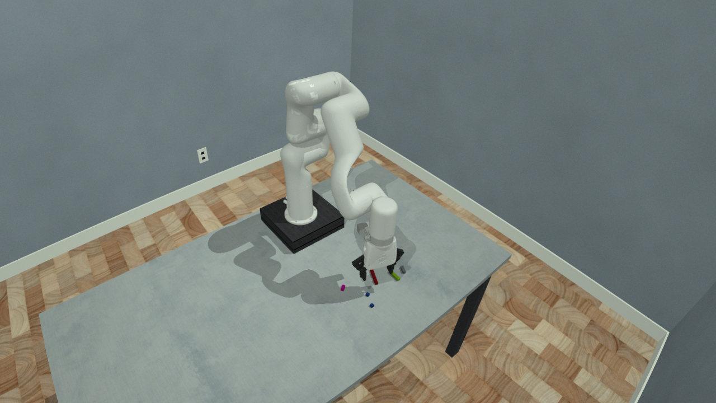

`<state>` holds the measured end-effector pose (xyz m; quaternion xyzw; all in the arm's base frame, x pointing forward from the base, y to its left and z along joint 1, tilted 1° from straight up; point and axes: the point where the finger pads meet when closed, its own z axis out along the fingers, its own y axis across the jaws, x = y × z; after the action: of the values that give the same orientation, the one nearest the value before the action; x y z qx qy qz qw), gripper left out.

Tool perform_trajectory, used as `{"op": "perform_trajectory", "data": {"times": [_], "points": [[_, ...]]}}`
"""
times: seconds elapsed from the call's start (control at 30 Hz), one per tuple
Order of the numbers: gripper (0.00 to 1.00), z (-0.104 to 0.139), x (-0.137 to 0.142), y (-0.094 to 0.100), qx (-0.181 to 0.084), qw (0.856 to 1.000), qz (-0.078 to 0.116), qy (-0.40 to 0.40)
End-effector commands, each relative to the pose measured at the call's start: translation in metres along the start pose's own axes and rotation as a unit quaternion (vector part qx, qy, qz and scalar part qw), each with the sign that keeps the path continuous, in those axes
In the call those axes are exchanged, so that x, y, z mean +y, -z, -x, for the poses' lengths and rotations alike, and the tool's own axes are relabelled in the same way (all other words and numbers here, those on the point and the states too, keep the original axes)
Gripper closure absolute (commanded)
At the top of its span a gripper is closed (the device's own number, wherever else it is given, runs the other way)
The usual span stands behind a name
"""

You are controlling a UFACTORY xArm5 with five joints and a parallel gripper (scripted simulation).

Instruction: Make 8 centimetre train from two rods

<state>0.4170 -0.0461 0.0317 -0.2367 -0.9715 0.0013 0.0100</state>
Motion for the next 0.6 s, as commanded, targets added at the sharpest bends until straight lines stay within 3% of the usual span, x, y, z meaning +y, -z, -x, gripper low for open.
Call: {"op": "perform_trajectory", "data": {"times": [0.0,0.03,0.27,0.5,0.57], "points": [[0.00,-0.001,0.001,0.001,-0.002,0.999,0.001,0.051],[0.00,-0.002,0.002,0.000,-0.002,0.996,0.001,0.094],[0.00,-0.007,0.004,-0.001,-0.002,0.979,0.000,0.205],[0.00,-0.012,0.006,-0.002,-0.002,0.948,0.000,0.317],[0.00,-0.012,0.006,-0.002,-0.002,0.948,0.000,0.317]]}}
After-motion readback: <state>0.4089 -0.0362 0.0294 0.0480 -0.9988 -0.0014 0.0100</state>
